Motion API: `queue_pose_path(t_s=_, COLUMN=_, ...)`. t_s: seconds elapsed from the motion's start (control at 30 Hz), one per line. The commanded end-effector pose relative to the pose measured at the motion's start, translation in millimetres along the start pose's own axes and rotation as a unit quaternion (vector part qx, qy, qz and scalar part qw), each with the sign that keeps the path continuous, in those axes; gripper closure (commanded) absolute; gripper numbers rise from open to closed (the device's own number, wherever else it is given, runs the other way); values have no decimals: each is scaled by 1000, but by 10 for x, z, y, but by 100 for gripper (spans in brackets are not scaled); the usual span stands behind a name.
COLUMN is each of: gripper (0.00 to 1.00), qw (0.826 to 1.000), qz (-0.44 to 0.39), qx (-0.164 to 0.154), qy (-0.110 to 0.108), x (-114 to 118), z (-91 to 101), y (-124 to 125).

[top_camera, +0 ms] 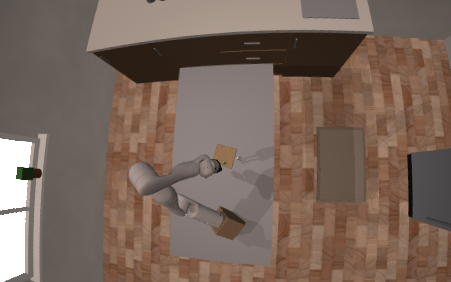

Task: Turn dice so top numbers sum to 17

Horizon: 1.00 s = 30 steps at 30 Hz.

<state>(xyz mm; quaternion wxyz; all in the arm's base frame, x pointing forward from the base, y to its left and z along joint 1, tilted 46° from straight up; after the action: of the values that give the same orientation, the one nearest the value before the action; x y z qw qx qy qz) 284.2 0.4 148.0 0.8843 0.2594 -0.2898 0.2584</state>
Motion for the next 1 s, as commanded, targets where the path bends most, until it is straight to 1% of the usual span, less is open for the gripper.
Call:
queue_pose_path(t_s=0.0, gripper=66, qw=1000, qz=0, qx=0, qy=1, x=19, z=-7, y=-20)
queue_pose_path(t_s=0.23, gripper=66, qw=995, qz=-100, qx=1, qy=0, x=213, z=5, y=-282)
queue_pose_path(t_s=0.5, gripper=66, qw=976, qz=-218, qx=0, qy=1, x=456, z=24, y=-608)
queue_pose_path(t_s=0.57, gripper=66, qw=976, qz=-218, qx=0, qy=1, x=456, z=24, y=-608)
queue_pose_path(t_s=0.73, gripper=66, qw=968, qz=-252, qx=0, qy=2, x=528, z=31, y=-703)
queue_pose_path(t_s=0.97, gripper=66, qw=967, qz=-256, qx=-1, qy=2, x=538, z=32, y=-716)
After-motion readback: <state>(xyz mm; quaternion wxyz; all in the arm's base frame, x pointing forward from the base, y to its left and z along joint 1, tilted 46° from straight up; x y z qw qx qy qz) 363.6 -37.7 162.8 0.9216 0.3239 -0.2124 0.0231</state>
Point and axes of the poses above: the point where the finger pads meet when closed, its own z axis back along the fingers, its own x axis across the jaws, y = z × x, the point moved 1 cm from there along z, back along the fingers
